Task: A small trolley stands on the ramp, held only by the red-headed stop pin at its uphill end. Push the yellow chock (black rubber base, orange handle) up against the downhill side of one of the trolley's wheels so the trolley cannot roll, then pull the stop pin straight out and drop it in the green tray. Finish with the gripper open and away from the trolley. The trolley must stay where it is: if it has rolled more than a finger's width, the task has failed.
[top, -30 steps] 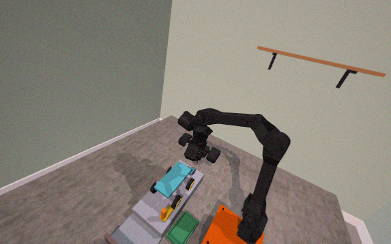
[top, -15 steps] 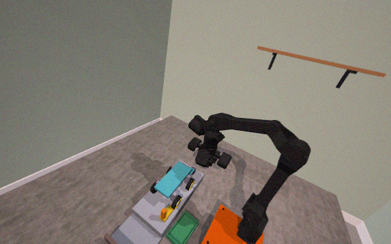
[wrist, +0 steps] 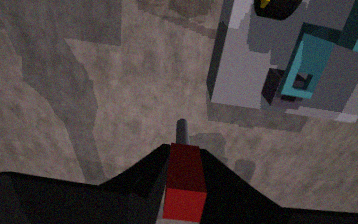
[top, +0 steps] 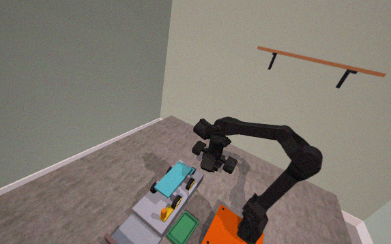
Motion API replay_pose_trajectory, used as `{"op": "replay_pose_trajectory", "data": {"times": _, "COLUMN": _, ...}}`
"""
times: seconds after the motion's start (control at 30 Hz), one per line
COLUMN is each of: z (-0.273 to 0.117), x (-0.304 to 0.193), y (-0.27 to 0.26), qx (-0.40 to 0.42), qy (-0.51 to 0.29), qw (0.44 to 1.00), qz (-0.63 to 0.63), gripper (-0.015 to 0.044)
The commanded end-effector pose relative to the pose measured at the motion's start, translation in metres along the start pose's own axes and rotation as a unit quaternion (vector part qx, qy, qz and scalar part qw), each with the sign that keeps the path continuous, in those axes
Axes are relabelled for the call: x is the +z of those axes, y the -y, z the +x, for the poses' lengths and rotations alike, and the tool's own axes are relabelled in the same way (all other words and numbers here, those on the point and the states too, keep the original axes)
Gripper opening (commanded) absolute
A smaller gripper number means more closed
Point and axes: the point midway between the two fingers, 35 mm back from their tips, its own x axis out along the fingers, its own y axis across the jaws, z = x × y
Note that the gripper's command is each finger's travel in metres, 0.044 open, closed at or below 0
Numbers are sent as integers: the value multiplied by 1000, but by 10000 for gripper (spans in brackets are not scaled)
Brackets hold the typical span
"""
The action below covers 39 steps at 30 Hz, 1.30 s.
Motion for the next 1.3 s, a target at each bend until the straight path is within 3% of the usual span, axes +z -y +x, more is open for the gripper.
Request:
{"op": "replay_pose_trajectory", "data": {"times": 0.0, "z": -1, "x": 14, "y": -1, "qx": 3, "qy": 1, "qw": 1000, "qz": -1, "gripper": 0}}
{"op": "replay_pose_trajectory", "data": {"times": 1.27, "z": -17, "x": 158, "y": 1, "qx": 3, "qy": 6, "qw": 1000, "qz": -1, "gripper": 0}}
